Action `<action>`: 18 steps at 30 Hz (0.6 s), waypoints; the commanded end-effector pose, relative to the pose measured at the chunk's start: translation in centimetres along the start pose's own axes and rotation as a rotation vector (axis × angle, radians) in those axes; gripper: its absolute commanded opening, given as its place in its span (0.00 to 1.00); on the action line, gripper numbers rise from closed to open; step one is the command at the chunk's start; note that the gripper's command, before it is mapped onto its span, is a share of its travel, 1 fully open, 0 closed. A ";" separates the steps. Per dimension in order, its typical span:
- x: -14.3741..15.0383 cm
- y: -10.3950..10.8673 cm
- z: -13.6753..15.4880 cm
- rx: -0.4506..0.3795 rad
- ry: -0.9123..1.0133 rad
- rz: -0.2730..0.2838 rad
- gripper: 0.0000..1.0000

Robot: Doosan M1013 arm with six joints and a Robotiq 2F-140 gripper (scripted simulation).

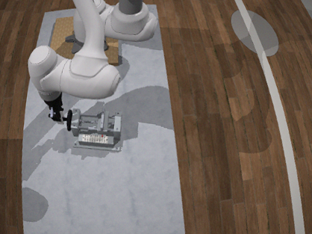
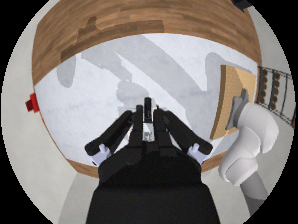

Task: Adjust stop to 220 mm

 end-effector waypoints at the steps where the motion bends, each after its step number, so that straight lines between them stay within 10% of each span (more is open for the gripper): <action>1: 0.7 0.1 0.0 0.000 0.000 0.002 0.04; 18: 3.3 -0.9 0.1 0.000 0.000 0.002 0.04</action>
Point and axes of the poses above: the point where the finger pads meet when closed, its own y axis back along the fingers, its own x axis across the jaws, z = x × y, the point moved 5 cm from there along y, back along the fingers, and after that the axes turned 2 degrees about y, right-handed, at the moved point
